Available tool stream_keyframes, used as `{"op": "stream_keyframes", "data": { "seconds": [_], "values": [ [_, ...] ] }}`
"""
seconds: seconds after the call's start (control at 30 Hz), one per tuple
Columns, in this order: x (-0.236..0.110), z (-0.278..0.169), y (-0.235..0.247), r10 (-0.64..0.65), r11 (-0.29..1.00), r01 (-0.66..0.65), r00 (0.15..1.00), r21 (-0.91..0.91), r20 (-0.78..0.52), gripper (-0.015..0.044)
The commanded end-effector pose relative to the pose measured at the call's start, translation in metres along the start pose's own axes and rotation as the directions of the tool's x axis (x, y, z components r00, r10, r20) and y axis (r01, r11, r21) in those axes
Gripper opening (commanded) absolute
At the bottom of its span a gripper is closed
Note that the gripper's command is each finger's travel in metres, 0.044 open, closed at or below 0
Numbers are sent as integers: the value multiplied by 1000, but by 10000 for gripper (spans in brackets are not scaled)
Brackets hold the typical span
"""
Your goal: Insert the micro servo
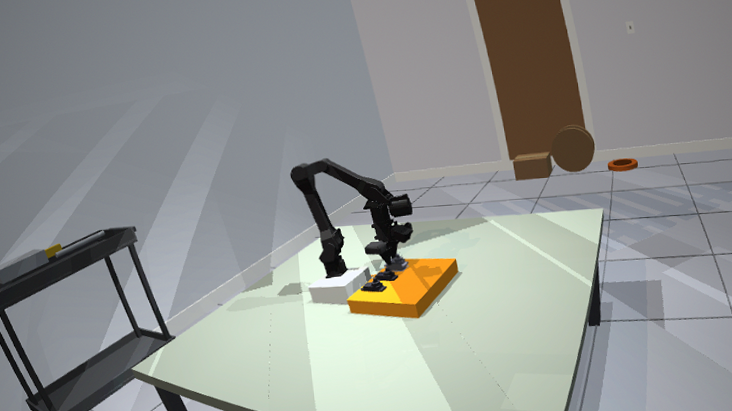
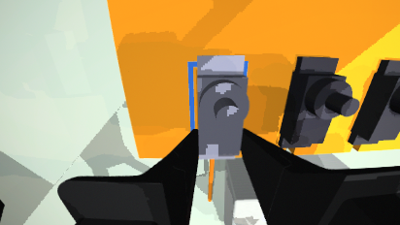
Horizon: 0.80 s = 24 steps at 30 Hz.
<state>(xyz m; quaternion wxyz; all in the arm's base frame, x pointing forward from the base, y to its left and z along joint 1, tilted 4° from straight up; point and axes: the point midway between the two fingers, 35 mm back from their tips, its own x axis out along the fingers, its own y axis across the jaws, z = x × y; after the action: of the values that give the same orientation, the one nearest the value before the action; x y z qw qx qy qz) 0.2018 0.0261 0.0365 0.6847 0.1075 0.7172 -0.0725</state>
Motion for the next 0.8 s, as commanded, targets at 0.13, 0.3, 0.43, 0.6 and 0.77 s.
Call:
{"op": "stream_keyframes", "data": {
  "seconds": [0.13,0.3,0.43,0.6,0.77],
  "values": [
    [6,0,0,0,1000,0,1000,2,1,0],
    [10,0,0,0,1000,0,1000,2,1,0],
    [13,0,0,0,1000,0,1000,2,0,0],
    [12,0,0,0,1000,0,1000,2,1,53],
    [12,0,0,0,1000,0,1000,2,1,184]
  ]
}}
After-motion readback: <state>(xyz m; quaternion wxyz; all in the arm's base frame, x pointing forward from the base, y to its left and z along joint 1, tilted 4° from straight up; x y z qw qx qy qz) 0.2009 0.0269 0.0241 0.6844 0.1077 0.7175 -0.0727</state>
